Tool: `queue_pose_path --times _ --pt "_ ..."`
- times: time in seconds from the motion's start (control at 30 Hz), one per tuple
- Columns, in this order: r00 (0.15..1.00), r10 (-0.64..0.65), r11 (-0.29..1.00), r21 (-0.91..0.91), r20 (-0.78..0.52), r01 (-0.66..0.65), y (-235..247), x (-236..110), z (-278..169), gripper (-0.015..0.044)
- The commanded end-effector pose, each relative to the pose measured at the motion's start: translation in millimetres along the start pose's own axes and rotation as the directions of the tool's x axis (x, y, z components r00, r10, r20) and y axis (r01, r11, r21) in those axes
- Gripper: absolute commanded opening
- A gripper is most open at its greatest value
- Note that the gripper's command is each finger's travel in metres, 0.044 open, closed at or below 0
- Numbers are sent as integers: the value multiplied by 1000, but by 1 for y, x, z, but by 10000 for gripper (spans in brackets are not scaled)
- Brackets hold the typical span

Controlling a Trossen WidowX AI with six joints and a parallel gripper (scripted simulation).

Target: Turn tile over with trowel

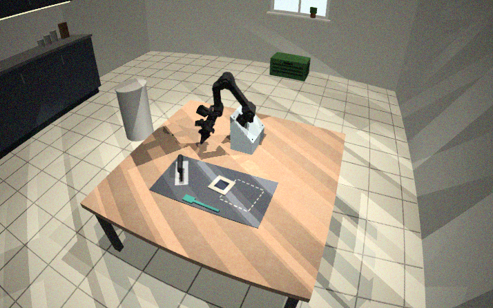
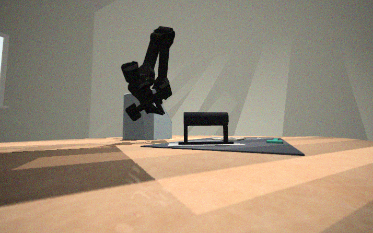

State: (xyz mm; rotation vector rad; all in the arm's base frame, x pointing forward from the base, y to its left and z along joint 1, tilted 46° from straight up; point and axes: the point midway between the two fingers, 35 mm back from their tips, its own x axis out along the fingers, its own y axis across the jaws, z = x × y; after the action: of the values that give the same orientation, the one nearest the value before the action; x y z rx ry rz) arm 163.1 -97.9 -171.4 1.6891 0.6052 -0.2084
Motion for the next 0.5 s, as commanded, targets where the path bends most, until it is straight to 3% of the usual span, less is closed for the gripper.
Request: queue_pose_path --times 0.0,0.33,0.47 --pt "1000 0 1000 0 0 0 0 0 0 0" --pt "1000 0 1000 0 0 0 0 0 0 0" --pt "1000 0 1000 0 0 0 0 0 0 100"
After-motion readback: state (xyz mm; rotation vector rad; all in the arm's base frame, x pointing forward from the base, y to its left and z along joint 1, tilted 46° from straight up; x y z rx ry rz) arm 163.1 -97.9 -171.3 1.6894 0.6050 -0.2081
